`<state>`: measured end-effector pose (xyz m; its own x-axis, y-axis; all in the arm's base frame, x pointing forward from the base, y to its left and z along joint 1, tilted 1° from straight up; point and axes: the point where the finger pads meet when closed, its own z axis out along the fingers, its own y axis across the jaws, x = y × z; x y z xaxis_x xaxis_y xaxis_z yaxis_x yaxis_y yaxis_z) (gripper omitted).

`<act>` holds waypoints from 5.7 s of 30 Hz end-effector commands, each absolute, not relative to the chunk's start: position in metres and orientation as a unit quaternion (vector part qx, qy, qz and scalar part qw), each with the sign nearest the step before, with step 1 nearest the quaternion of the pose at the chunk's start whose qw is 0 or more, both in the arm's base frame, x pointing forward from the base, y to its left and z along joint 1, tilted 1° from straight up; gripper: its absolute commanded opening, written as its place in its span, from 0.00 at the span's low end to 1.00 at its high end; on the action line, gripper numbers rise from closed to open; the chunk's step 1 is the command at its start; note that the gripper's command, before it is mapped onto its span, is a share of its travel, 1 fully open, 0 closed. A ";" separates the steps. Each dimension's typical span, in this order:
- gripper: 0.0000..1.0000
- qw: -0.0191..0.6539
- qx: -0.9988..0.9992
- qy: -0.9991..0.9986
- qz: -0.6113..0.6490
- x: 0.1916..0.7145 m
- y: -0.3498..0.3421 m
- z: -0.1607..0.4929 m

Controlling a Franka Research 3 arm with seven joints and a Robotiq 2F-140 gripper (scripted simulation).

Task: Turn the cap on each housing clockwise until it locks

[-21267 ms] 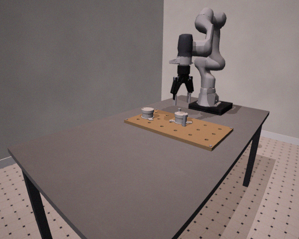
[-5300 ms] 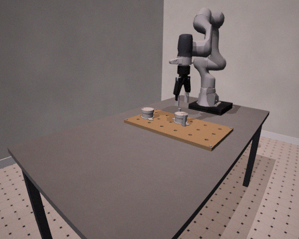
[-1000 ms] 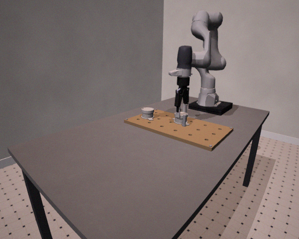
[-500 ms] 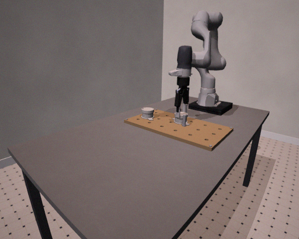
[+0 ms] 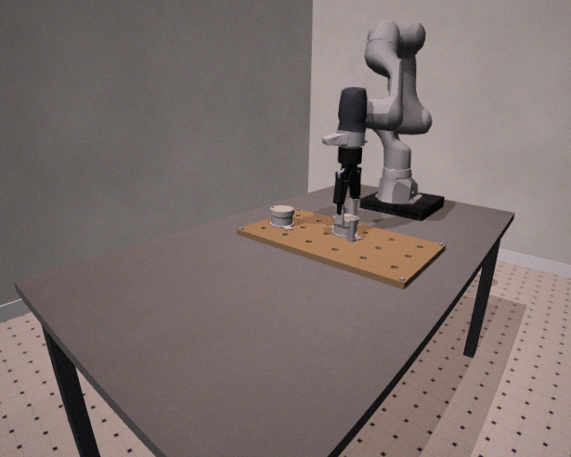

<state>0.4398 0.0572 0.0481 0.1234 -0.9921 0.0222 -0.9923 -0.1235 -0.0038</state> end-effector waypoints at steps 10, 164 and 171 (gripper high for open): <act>0.10 0.006 0.750 -0.661 0.009 0.440 0.056 0.047; 0.10 -0.002 0.082 -0.997 0.010 0.440 0.056 0.047; 0.10 -0.002 0.082 -0.997 0.010 0.440 0.056 0.047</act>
<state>0.4377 0.0585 0.0478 -0.9774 -0.2113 0.0027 -0.2113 0.9773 -0.0159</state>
